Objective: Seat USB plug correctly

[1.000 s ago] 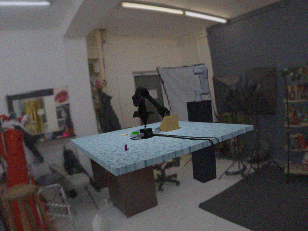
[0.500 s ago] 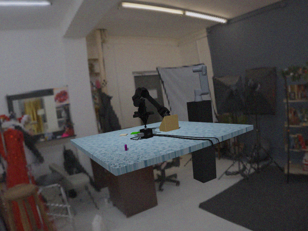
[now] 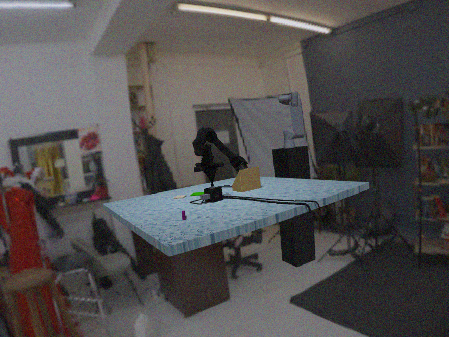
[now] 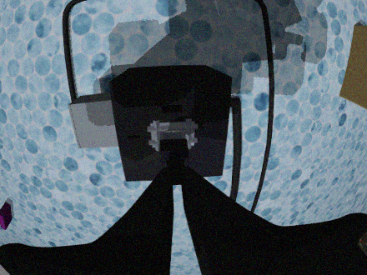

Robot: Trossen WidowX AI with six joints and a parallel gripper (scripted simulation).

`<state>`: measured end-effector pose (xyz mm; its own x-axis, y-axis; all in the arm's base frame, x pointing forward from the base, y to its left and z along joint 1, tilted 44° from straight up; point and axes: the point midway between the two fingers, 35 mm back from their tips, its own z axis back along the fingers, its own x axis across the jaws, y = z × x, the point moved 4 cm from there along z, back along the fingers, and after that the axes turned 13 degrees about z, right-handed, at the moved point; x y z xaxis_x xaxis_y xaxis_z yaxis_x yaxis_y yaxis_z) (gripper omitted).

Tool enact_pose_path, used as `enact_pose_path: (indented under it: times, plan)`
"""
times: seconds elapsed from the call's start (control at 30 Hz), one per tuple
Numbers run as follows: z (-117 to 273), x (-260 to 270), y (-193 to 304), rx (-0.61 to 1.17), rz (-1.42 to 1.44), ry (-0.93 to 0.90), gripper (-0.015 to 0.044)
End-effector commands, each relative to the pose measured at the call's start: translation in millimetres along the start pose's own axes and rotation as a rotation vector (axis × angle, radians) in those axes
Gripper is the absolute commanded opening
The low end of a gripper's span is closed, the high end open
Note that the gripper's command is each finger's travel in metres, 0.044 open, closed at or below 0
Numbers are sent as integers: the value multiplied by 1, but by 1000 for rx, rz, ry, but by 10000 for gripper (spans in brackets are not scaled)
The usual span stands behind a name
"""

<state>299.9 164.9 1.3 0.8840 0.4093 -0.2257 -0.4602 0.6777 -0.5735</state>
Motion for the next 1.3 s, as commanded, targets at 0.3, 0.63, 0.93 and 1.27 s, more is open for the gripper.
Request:
enact_pose_path:
  times: [0.3, 0.63, 0.93, 1.27]
  plan:
    - [-2, 0, 0, -1, 5, 1, 0]
    - [-3, -1, 0, -1, 5, 1, 0]
    - [-4, -1, 0, -1, 5, 1, 0]
    - [-6, -1, 0, -1, 5, 1, 0]
